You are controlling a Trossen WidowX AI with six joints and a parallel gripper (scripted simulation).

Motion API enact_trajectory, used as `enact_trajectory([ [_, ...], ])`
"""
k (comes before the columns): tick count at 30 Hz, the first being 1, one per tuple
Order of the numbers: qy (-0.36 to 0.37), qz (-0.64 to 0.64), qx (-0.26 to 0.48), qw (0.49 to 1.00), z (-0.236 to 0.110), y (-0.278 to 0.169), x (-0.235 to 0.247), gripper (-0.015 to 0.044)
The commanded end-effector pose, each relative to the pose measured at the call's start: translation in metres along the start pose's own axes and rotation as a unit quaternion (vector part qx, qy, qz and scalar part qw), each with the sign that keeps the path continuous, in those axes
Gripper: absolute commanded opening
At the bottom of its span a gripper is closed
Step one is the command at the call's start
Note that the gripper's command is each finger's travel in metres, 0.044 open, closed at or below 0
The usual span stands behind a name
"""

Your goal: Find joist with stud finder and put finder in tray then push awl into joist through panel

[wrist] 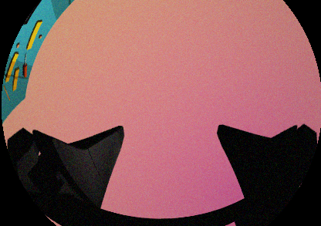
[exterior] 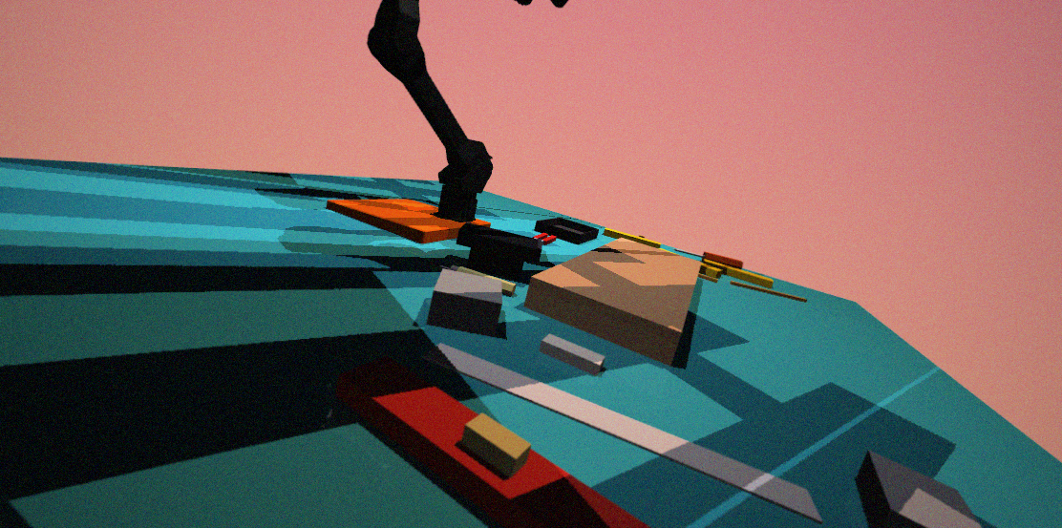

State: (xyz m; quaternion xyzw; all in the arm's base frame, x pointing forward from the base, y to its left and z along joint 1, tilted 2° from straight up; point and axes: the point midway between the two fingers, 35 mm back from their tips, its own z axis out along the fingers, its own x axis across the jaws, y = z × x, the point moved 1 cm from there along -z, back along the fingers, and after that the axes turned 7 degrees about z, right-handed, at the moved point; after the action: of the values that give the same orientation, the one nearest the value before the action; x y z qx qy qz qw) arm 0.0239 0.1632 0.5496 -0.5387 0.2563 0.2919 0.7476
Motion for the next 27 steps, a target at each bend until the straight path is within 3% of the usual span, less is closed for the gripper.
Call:
enact_trajectory([
  [1, 0.112, 0.059, 0.033, 0.991, 0.018, -0.01, 0.059, 0.044],
  [8, 0.298, 0.179, 0.126, 0.929, 0.011, -0.036, 0.172, 0.044],
  [15, 0.42, 0.3, 0.257, 0.817, -0.043, -0.061, 0.261, 0.044],
  [21, 0.505, 0.391, 0.376, 0.671, -0.118, -0.071, 0.331, 0.044],
  [27, 0.548, 0.467, 0.492, 0.49, -0.21, -0.062, 0.377, 0.044],
])
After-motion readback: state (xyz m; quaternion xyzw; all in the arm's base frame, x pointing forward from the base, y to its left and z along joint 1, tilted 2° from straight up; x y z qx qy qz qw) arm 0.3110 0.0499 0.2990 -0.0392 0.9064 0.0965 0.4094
